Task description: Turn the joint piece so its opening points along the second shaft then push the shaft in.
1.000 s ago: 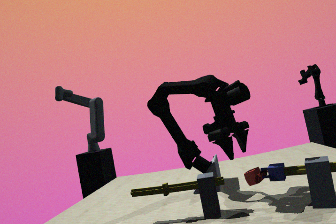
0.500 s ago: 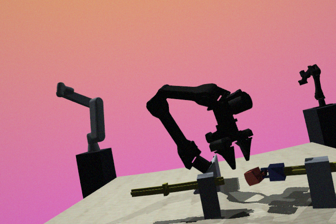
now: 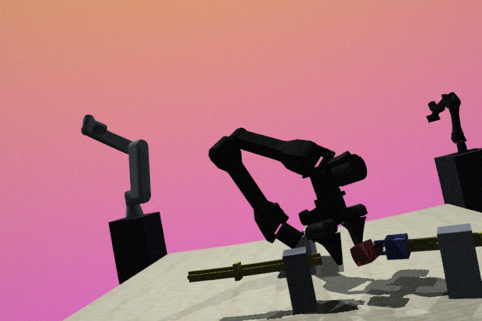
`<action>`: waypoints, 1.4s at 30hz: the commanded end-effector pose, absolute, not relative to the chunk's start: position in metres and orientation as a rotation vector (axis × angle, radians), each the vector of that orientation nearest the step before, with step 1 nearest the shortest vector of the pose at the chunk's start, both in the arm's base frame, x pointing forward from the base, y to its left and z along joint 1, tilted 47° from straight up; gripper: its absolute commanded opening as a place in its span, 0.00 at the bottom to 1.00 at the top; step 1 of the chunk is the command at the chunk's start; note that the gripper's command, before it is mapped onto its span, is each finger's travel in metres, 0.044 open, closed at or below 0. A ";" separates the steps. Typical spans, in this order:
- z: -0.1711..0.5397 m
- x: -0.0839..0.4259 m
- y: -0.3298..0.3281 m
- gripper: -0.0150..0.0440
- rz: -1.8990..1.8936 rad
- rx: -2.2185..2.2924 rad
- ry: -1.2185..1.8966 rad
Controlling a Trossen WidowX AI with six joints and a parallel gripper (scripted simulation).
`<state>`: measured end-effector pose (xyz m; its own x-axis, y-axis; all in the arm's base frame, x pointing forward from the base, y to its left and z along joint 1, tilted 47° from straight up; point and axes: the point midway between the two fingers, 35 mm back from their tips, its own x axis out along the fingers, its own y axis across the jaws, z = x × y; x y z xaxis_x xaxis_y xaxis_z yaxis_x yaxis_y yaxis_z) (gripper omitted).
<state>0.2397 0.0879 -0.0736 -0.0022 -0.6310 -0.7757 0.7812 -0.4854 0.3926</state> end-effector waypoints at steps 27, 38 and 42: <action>-0.114 0.257 0.081 1.00 -1.695 1.198 0.182; -0.115 0.256 0.080 0.60 -1.695 1.198 0.182; -0.115 0.256 0.080 0.56 -1.695 1.198 0.182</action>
